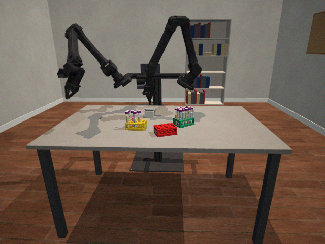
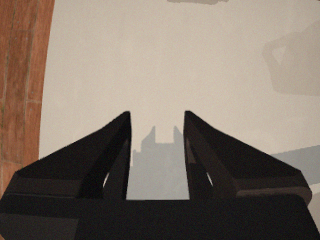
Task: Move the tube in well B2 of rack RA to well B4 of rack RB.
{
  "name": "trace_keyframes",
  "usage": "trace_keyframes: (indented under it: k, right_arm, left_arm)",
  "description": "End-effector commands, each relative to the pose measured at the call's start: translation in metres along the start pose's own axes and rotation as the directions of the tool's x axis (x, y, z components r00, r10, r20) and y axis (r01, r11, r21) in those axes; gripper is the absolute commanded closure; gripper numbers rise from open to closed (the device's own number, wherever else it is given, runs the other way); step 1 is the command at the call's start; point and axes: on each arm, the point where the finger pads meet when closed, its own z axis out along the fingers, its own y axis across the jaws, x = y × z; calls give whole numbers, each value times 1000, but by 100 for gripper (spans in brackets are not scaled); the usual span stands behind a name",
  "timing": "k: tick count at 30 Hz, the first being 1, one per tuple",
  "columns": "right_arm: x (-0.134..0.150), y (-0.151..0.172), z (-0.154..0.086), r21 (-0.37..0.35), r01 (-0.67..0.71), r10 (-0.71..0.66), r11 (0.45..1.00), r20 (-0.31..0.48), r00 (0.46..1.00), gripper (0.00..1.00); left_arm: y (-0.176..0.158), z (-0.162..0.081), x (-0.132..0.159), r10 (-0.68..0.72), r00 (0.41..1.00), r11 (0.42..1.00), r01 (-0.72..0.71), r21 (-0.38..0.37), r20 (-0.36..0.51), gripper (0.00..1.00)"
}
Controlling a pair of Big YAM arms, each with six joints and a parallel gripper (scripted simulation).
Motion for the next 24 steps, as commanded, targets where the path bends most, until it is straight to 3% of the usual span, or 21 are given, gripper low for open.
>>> trace_keyframes:
  k: [1, 12, 24]
  right_arm:
    - [-9, 9, -5, -15, -24, 24, 1000, 6, 1000, 70]
    - [-9, 9, -5, -15, -24, 24, 1000, 6, 1000, 70]
    - [-9, 9, -5, -15, -24, 24, 1000, 6, 1000, 70]
  left_arm:
    - [-3, 14, -2, 6, 1000, 1000, -6, 3, -7, 100]
    - [-10, 35, -5, 2, 1000, 1000, -2, 14, -2, 100]
    - [-4, 39, -1, 10, 1000, 1000, -10, 0, -10, 100]
